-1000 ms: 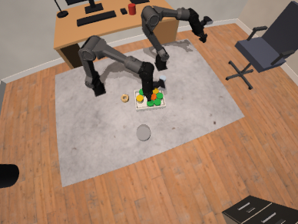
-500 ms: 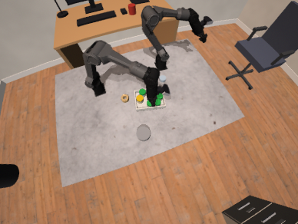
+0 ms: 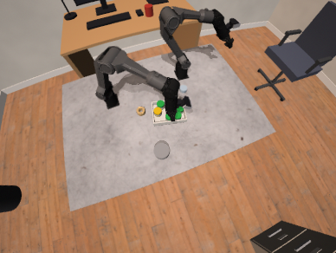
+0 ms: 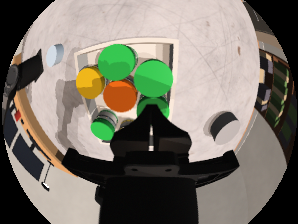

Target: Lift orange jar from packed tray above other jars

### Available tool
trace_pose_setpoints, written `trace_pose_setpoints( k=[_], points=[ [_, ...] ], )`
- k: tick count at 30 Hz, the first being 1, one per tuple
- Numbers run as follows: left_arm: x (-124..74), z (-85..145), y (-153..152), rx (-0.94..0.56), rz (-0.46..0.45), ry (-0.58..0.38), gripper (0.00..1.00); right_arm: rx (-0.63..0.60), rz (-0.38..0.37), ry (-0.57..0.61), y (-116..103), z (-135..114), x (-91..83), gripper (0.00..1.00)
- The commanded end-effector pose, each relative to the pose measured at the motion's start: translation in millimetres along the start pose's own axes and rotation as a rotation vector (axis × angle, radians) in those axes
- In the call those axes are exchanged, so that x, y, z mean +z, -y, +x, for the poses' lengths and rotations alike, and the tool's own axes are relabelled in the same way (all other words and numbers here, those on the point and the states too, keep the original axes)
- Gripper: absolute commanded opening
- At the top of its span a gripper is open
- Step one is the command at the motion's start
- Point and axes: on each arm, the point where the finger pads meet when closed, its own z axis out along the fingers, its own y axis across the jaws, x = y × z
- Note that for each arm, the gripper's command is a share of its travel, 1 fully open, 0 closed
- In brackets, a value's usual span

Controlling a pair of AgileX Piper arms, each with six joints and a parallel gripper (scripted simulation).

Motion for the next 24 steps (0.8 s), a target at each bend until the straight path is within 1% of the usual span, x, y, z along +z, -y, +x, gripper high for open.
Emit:
trace_pose_setpoints(
  k=[1, 14, 24],
  points=[
    [-0.2, -0.4, 0.0, 0.000, 0.000, 0.001, 1.00, 0.000, 0.001, 0.002, 0.0, -0.3, 1.1, 0.00],
    [-0.2, -0.4, 0.0, 0.000, 0.000, 0.001, 1.00, 0.000, 0.001, 0.002, 0.0, -0.3, 5.5, 0.00],
    [-0.2, -0.4, 0.0, 0.000, 0.000, 0.001, 1.00, 0.000, 0.001, 0.002, 1.4, 6.9, 5.8, 0.00]
  ],
)
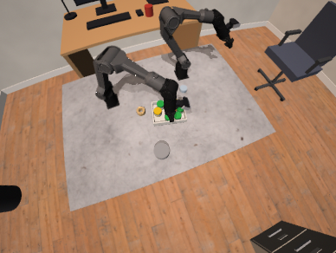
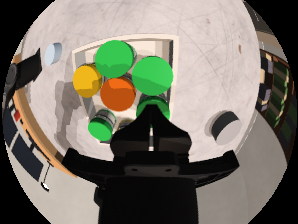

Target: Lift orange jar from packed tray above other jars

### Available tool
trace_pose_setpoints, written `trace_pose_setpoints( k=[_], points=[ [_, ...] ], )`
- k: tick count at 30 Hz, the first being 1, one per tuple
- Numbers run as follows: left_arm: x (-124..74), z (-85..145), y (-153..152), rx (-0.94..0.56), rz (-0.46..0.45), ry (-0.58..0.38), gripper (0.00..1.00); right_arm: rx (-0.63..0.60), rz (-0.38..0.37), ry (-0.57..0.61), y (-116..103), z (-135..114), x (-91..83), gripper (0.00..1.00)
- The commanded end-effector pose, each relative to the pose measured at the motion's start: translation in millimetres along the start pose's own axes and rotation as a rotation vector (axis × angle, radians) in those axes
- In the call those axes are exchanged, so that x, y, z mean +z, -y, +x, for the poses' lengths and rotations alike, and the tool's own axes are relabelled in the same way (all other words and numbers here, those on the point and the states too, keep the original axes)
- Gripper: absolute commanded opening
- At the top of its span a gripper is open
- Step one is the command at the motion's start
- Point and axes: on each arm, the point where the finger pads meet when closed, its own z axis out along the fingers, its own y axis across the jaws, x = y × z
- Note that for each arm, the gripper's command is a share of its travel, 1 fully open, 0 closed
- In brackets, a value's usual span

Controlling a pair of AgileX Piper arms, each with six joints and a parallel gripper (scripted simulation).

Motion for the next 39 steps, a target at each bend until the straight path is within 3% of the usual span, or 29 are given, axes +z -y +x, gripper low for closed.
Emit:
trace_pose_setpoints(
  k=[1, 12, 30, 39],
  points=[
    [-0.2, 0, 0, 0.000, 0.000, 0.001, 1.00, 0.000, -0.001, -0.005, 1, 4, 0.7, 0.00],
    [-0.2, 0, 0, 0.000, 0.000, 0.001, 1.00, 0.000, -0.001, -0.005, 2, 18, 1.8, 0.00],
    [-0.2, 0, 0, 0.000, 0.000, 0.001, 1.00, 0.000, -0.001, -0.005, 3, 39, -10.5, 0.00],
    [-0.2, 0, 0, 0.000, 0.000, 0.001, 1.00, 0.000, -0.002, -0.005, 3, 34, -13.3, 0.00]
  ],
)
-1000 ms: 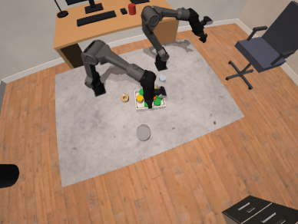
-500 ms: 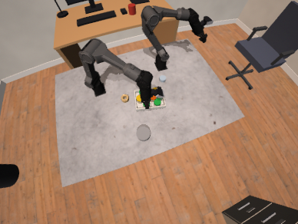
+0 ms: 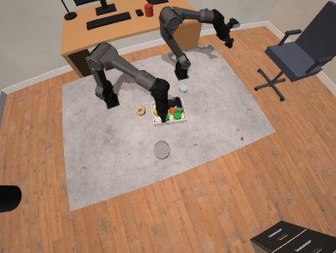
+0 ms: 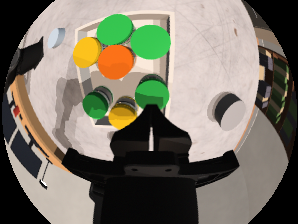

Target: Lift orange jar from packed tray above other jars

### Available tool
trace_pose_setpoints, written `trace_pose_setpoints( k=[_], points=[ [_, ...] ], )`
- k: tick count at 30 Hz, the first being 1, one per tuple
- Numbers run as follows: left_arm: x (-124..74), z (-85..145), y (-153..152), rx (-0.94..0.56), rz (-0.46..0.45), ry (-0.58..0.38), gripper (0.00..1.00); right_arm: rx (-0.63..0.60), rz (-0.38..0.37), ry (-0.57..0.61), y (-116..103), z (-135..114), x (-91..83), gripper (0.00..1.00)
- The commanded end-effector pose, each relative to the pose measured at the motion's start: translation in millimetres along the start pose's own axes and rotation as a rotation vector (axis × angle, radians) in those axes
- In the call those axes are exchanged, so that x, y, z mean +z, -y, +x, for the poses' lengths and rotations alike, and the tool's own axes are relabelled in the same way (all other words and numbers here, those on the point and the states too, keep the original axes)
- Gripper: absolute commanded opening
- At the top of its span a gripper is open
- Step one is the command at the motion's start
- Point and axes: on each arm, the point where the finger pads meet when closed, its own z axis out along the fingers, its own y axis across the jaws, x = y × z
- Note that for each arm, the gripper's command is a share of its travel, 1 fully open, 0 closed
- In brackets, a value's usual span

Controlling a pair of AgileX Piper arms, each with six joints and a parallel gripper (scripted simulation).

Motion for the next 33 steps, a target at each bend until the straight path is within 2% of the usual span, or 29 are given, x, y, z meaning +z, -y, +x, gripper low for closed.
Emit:
trace_pose_setpoints(
  k=[1, 13, 33],
  points=[
    [-0.2, 0, 0, 0.000, 0.000, 0.001, 1.00, 0.000, 0.002, 0.005, 0, -10, -2.5, 0.00],
    [-0.2, 0, 0, 0.000, 0.000, 0.001, 1.00, 0.000, 0.002, 0.005, 0, -19, -3.3, 0.00],
    [-0.2, 0, 0, 0.000, 0.000, 0.001, 1.00, 0.000, 0.002, 0.005, 0, -19, 10.6, 0.00]
  ],
)
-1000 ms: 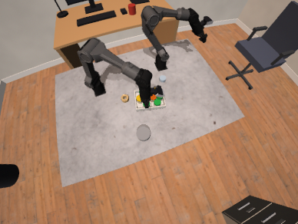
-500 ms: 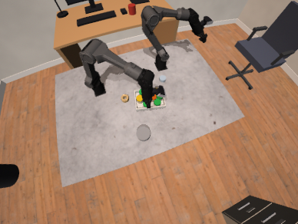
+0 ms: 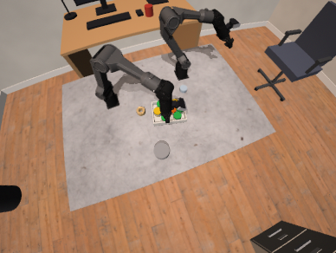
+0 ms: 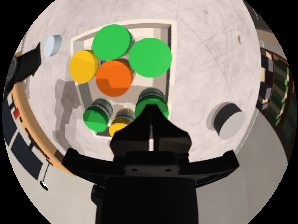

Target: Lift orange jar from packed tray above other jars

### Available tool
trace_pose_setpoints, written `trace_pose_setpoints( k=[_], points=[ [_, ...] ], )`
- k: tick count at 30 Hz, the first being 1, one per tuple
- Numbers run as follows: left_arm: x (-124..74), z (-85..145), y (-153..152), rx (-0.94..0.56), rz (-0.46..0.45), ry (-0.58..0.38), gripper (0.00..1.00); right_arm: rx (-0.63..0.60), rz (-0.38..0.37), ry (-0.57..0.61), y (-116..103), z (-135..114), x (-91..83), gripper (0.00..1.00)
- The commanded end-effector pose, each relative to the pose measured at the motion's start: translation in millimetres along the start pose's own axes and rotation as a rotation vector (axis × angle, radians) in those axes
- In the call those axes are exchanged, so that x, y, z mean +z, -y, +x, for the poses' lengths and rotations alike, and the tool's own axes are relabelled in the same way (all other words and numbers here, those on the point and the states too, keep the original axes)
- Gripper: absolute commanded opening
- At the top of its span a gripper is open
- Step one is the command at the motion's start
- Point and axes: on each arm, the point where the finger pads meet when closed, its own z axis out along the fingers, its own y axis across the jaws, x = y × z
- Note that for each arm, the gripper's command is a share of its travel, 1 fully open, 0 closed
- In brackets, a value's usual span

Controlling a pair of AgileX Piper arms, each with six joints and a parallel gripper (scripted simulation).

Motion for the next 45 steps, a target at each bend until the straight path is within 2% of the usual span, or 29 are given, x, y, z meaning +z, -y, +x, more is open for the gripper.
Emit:
trace_pose_setpoints(
  k=[1, 19, 25, 31, 40, 45],
  points=[
    [-0.2, 0, 0, 0.000, 0.000, 0.001, 1.00, 0.000, 0.001, 0.001, 0, 0, 0.2, 0.00],
    [-0.2, 0, 0, 0.000, 0.000, 0.001, 1.00, 0.000, 0.001, 0.001, 0, 13, -0.6, 0.00],
    [-0.2, 0, 0, 0.000, 0.000, 0.001, 1.00, 0.000, 0.001, 0.001, -1, 16, -26.5, 0.00],
    [-0.2, 0, 0, 0.000, 0.000, 0.001, 1.00, 0.000, -0.003, -0.007, -1, 17, -15.2, 0.00],
    [-0.2, 0, 0, 0.000, 0.000, 0.001, 1.00, 0.000, 0.001, 0.002, -38, -41, -16.2, 0.00],
    [-0.2, 0, 0, 0.000, 0.000, 0.001, 1.00, 0.000, 0.001, 0.002, -38, -41, -16.2, 0.00]
  ],
)
